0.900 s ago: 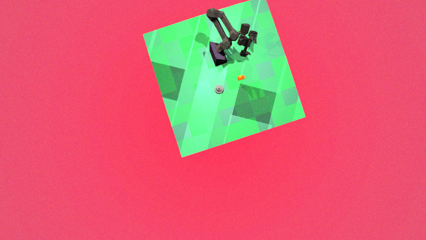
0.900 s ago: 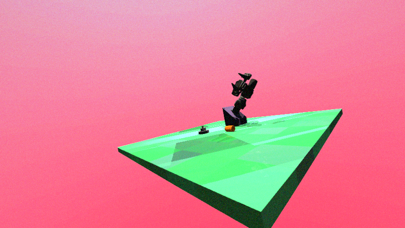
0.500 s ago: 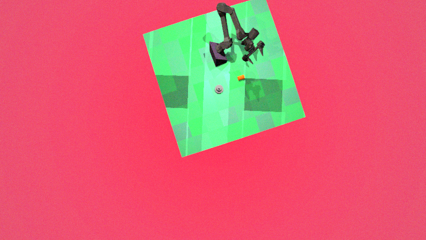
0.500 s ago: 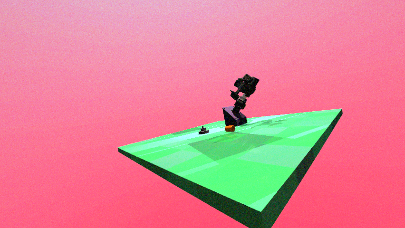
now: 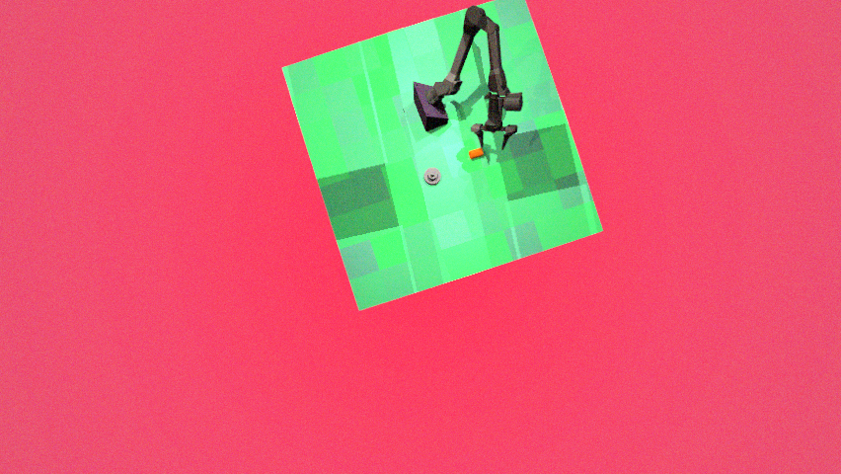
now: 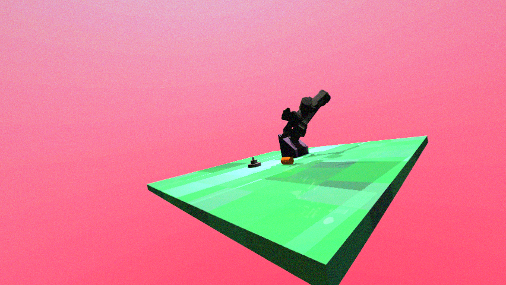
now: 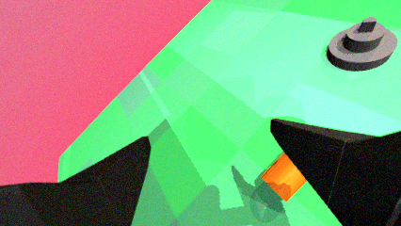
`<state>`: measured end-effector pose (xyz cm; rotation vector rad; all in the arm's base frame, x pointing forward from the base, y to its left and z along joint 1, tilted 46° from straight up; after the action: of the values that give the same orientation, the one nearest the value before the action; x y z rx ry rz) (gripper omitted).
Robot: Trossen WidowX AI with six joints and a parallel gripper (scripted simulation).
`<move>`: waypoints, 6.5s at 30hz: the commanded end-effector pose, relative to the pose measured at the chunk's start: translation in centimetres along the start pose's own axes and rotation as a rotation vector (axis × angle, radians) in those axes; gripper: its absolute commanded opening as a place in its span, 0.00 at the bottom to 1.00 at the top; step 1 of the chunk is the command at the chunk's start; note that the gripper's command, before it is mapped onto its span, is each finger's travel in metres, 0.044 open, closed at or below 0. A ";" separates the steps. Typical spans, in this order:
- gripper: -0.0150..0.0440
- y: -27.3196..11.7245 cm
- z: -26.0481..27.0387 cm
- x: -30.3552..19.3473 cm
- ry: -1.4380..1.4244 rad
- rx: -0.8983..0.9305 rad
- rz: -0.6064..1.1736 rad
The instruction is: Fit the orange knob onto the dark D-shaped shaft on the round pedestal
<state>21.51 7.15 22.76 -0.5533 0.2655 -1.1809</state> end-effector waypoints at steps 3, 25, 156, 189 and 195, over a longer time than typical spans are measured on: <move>1.00 7.0 -1.9 3.3 0.446 -0.651 0.461; 1.00 8.9 -3.3 5.2 0.751 -0.843 0.627; 0.56 10.6 2.3 -7.3 0.374 -1.039 -0.051; 0.56 11.7 4.8 -13.6 0.132 -1.109 -0.456; 0.56 11.7 4.9 -13.7 0.133 -1.109 -0.453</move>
<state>28.07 24.22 19.18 -1.5699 0.9653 -1.4511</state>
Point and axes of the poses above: the point midway between the two fingers, 35 mm back from their tips, its own y axis out along the fingers, its own z axis across the jaws, x = y × z, the point moved 10 cm from there along -y, back along the fingers
